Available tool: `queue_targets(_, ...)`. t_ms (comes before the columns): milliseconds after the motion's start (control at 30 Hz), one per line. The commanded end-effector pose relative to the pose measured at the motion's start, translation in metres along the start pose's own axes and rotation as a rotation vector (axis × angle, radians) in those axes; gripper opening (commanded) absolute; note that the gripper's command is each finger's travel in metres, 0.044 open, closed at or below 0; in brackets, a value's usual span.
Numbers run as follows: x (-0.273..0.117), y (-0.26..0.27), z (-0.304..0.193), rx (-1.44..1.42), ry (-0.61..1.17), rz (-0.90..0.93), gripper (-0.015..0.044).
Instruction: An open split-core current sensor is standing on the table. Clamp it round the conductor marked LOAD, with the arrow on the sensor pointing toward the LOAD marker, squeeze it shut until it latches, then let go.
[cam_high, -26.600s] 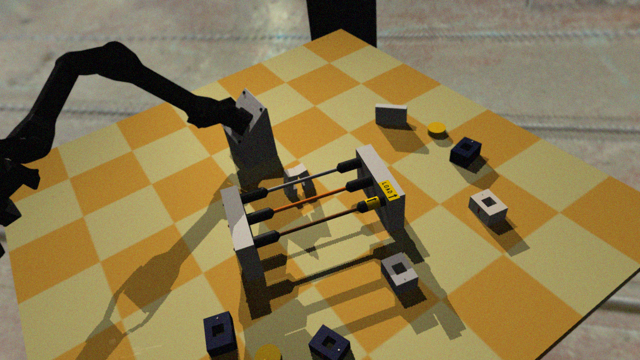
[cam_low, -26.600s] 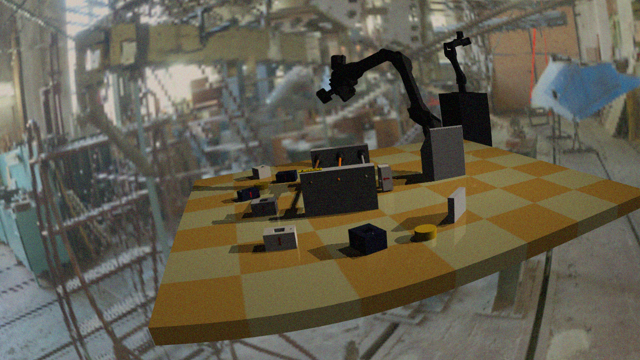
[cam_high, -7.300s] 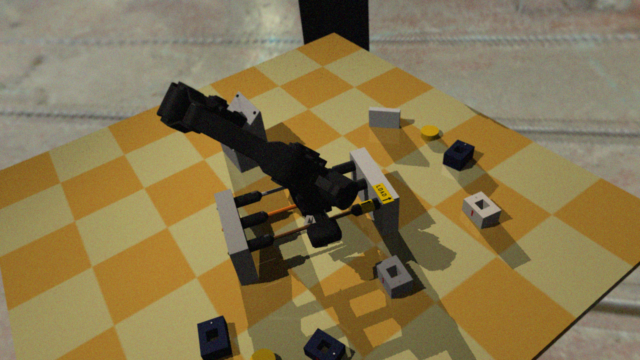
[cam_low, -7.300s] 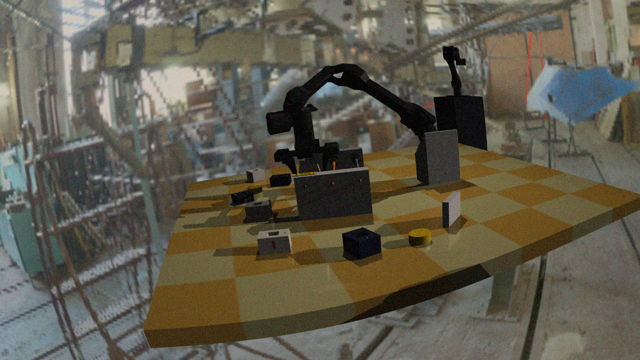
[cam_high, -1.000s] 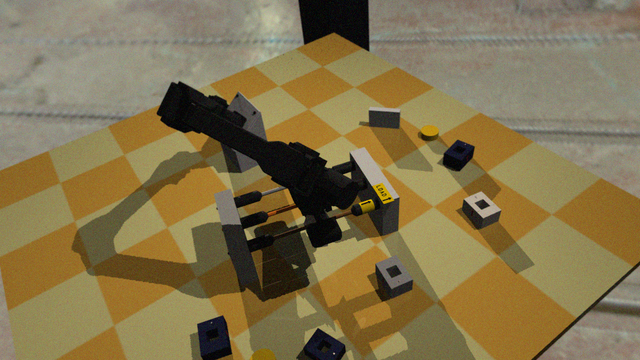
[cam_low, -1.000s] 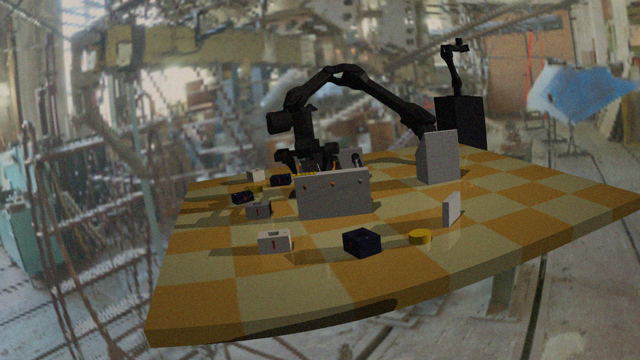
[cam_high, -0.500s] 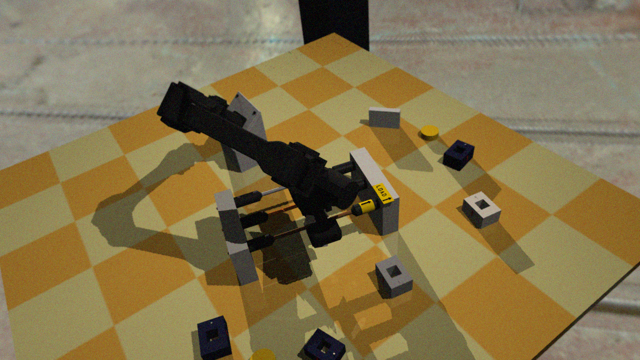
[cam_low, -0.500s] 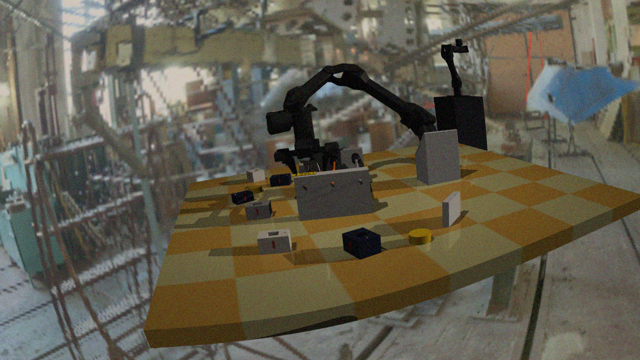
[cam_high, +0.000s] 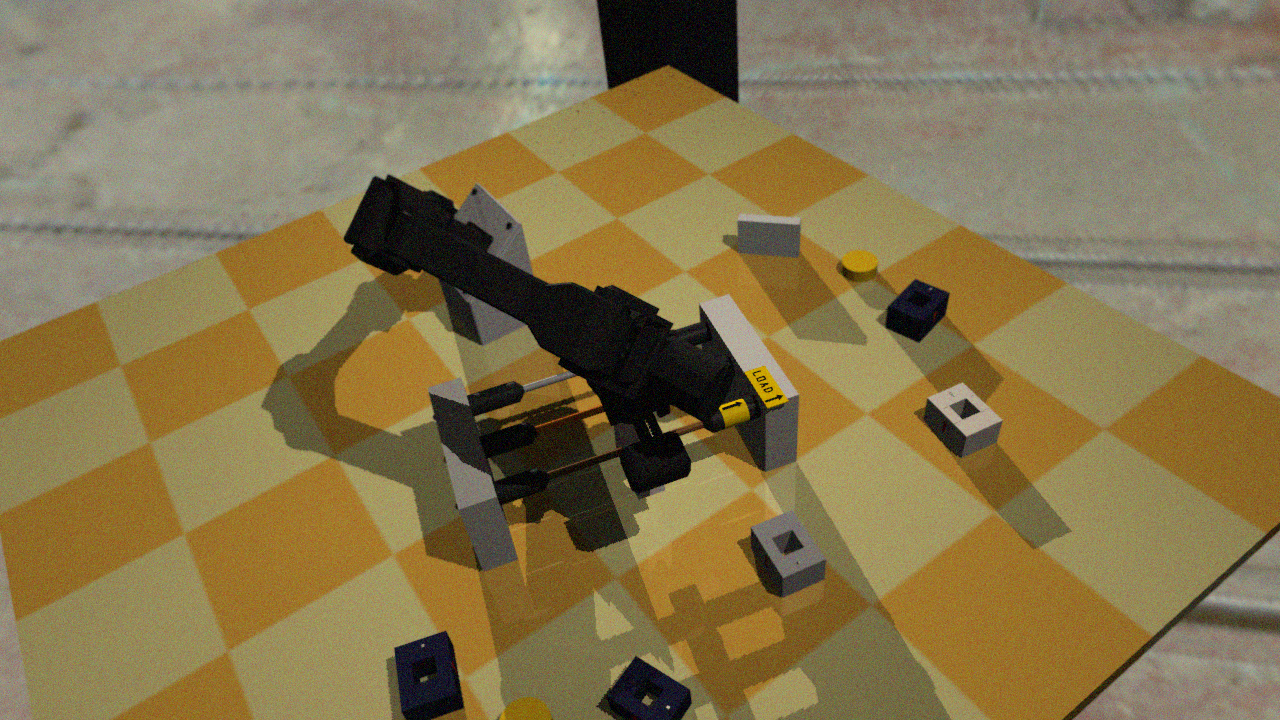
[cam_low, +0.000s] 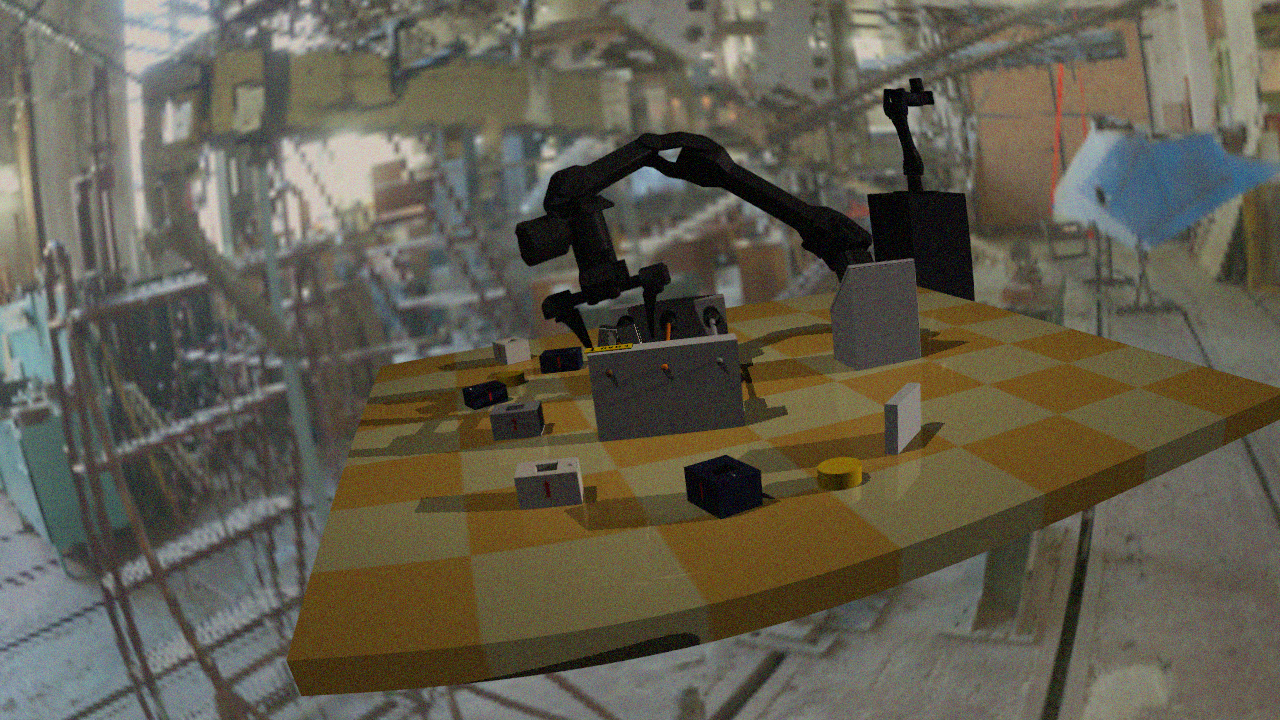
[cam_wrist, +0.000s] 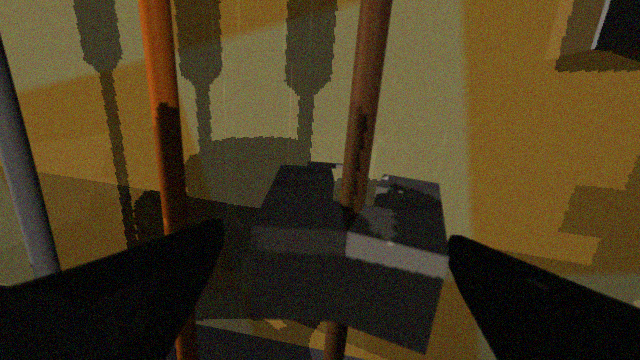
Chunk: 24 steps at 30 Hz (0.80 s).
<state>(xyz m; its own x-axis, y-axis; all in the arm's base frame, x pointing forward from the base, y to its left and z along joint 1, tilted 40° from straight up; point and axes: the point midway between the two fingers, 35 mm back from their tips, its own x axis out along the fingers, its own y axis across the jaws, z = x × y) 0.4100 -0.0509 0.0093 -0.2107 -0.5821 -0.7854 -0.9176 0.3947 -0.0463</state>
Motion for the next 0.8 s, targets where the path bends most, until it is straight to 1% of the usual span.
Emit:
queue_targets(0, 0.006, 0.000, 0.001, 0.003, -0.001, 0.013, 0.0440)
queue_targets(367, 0.025, 0.001, 0.002, 0.003, -0.001, 0.019, 0.0440)
queue_targets(767, 0.029, 0.007, 0.002, 0.004, 0.000, 0.092, 0.0440)
